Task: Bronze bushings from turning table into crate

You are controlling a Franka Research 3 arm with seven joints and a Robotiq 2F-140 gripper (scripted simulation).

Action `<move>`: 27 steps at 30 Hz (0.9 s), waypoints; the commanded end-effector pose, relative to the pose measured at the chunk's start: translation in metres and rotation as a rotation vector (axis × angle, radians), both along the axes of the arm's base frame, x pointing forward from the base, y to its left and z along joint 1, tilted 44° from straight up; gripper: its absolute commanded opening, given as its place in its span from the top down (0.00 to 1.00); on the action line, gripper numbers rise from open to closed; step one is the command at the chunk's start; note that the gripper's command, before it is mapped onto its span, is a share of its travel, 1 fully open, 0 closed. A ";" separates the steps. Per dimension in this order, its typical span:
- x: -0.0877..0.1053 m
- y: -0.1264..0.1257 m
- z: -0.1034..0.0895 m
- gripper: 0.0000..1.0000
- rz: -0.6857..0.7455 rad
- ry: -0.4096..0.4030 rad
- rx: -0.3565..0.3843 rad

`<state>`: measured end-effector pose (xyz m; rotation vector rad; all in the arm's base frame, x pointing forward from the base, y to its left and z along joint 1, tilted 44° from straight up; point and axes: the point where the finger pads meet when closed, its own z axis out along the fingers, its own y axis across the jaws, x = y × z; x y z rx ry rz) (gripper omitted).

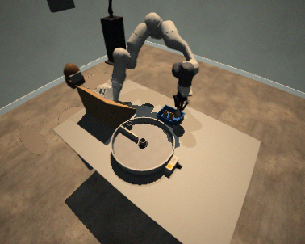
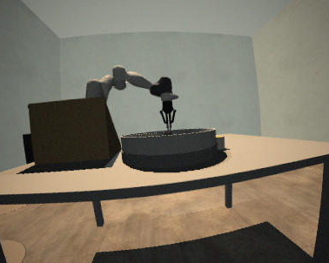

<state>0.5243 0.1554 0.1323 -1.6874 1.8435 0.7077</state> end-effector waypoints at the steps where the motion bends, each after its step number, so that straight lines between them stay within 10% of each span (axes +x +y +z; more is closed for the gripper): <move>1: 0.001 0.004 -0.005 1.00 0.001 -0.007 -0.001; 27: 0.003 0.023 -0.025 1.00 0.001 -0.007 -0.001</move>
